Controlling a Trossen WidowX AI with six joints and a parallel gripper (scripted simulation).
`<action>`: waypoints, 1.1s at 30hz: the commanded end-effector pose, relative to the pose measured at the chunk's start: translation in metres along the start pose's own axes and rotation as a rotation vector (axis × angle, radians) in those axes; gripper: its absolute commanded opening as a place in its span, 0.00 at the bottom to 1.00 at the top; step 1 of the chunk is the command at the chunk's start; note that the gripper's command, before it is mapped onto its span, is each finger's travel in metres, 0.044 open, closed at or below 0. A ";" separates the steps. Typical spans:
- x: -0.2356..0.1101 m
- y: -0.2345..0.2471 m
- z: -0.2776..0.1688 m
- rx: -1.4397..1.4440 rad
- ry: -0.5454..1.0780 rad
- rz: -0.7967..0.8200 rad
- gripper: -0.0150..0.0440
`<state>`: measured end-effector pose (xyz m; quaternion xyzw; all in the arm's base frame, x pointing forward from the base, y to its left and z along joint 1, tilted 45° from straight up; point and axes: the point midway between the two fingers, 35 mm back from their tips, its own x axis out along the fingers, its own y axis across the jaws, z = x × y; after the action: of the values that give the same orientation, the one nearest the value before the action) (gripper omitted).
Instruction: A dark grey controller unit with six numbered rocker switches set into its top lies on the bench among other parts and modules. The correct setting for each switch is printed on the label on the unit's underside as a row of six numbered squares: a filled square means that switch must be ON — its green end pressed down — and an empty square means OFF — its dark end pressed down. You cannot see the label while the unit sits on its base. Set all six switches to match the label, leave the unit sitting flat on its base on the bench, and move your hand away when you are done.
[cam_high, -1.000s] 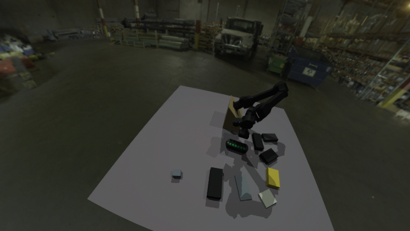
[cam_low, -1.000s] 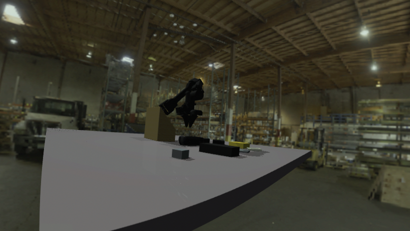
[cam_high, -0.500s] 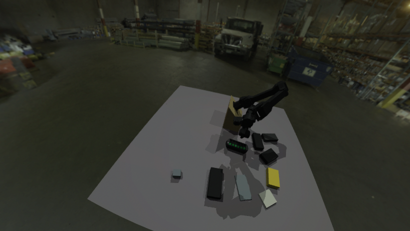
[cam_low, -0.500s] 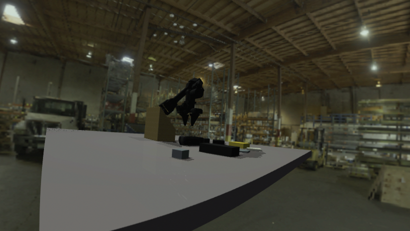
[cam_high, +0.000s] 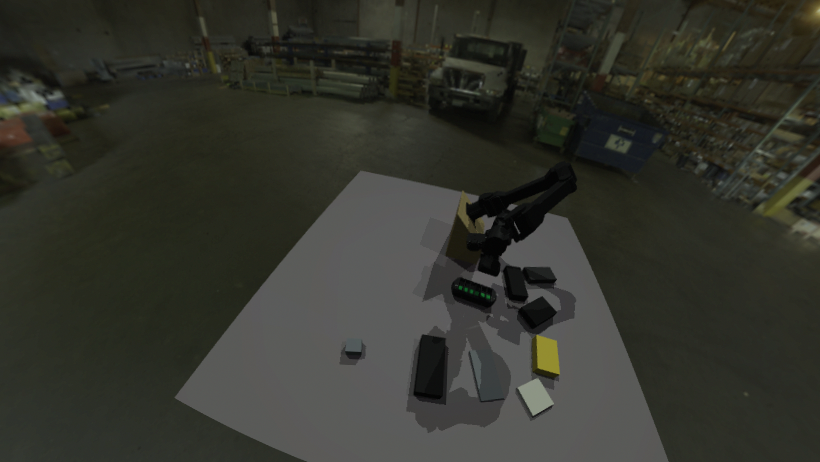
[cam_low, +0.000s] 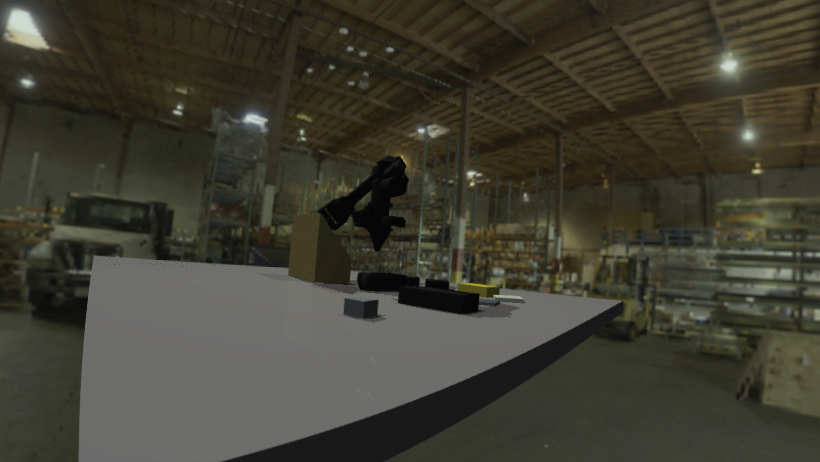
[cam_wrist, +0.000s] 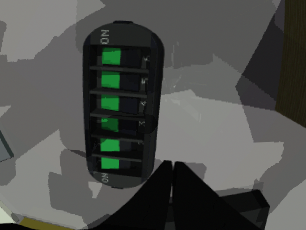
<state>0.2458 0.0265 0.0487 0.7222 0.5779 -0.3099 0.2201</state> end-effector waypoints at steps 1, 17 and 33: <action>0.000 0.000 0.001 -0.003 -0.006 -0.001 0.25; 0.000 0.000 0.000 0.000 0.000 0.000 0.83; 0.049 -0.012 -0.038 -0.003 -0.044 0.245 0.56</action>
<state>0.2517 0.0575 0.0428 0.7432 0.5295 -0.3147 0.2610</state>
